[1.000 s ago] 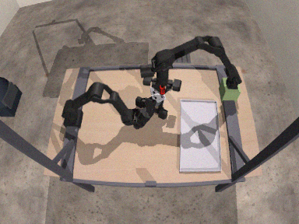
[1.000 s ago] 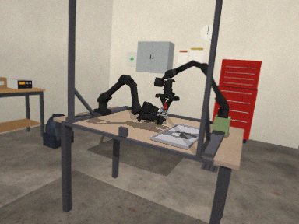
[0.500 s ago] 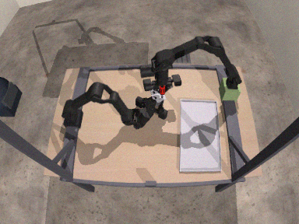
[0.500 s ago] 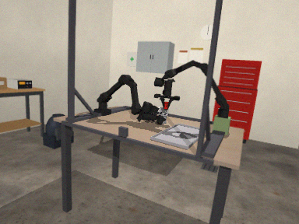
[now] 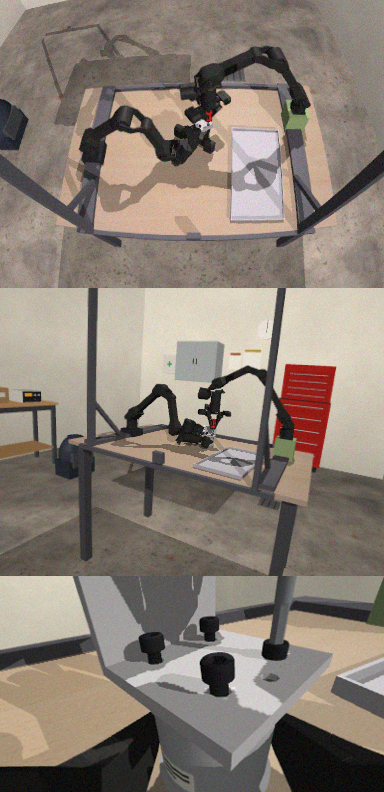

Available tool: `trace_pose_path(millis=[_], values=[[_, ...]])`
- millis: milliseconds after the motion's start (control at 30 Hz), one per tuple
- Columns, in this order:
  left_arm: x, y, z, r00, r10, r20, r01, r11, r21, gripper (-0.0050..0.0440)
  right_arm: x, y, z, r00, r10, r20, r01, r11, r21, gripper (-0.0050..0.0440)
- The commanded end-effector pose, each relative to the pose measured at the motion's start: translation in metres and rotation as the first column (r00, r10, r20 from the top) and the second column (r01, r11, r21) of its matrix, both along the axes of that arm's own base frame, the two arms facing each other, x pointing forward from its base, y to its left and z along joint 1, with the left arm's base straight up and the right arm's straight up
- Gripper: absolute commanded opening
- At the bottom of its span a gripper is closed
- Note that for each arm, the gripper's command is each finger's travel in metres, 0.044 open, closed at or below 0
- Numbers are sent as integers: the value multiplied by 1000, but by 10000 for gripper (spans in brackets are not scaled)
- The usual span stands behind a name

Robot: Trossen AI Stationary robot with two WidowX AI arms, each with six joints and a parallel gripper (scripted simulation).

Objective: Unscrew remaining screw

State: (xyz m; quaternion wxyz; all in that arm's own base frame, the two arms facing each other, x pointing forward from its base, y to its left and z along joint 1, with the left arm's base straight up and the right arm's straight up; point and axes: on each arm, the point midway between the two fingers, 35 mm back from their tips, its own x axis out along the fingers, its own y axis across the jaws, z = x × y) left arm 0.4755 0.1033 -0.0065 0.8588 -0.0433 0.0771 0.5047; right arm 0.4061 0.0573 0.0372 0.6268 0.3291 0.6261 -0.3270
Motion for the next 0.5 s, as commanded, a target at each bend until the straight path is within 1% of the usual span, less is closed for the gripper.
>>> trace_pose_path(millis=[0, 33, 200, 333, 467], values=[[4, 2, 11, 1000, 3, 28, -3, 1000, -1, 245, 4, 2, 6, 984, 178, 17, -178, 984, 0, 130], [4, 2, 11, 1000, 3, 28, -3, 1000, -1, 245, 4, 2, 6, 976, 219, 17, -219, 976, -1, 130], [4, 2, 11, 1000, 3, 28, -3, 1000, -1, 245, 4, 1, 6, 976, 219, 16, -219, 976, -1, 130], [4, 2, 11, 1000, 3, 28, -3, 1000, -1, 245, 4, 1, 6, 926, 376, 15, -376, 926, -5, 130], [4, 2, 11, 1000, 3, 28, -3, 1000, -1, 245, 4, 1, 6, 852, 524, 14, -524, 852, -9, 130]])
